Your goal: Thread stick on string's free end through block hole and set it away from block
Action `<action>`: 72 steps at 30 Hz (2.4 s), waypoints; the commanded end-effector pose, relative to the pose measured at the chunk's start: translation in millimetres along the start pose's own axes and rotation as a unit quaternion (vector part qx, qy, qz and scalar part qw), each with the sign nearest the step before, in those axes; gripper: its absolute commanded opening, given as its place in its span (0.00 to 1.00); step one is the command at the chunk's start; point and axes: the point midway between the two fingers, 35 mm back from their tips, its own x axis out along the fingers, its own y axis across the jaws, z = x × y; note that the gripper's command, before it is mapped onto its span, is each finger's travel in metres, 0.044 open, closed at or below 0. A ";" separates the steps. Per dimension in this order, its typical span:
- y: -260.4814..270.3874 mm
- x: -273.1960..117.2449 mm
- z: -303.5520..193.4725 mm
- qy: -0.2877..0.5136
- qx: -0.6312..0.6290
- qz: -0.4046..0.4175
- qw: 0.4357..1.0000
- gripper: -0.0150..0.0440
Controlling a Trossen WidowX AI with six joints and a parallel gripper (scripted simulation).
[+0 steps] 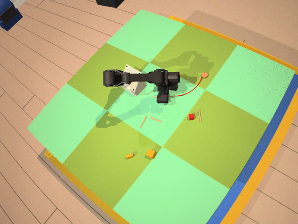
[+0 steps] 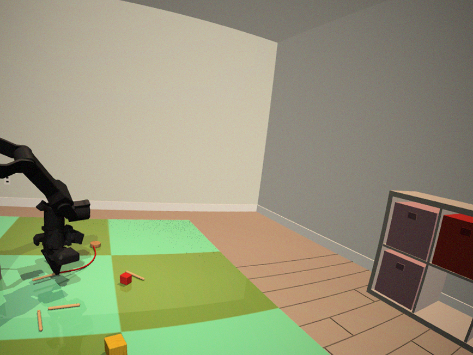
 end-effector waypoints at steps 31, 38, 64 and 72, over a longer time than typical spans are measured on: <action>0.4 -43.8 -0.1 -0.001 0.002 0.002 1.000 0.25; 0.3 -40.8 -0.3 -0.001 0.000 0.000 1.000 0.25; -0.9 -44.6 29.3 -0.001 0.171 0.000 0.985 0.25; -1.1 -45.5 39.8 -0.002 0.232 0.001 0.973 0.25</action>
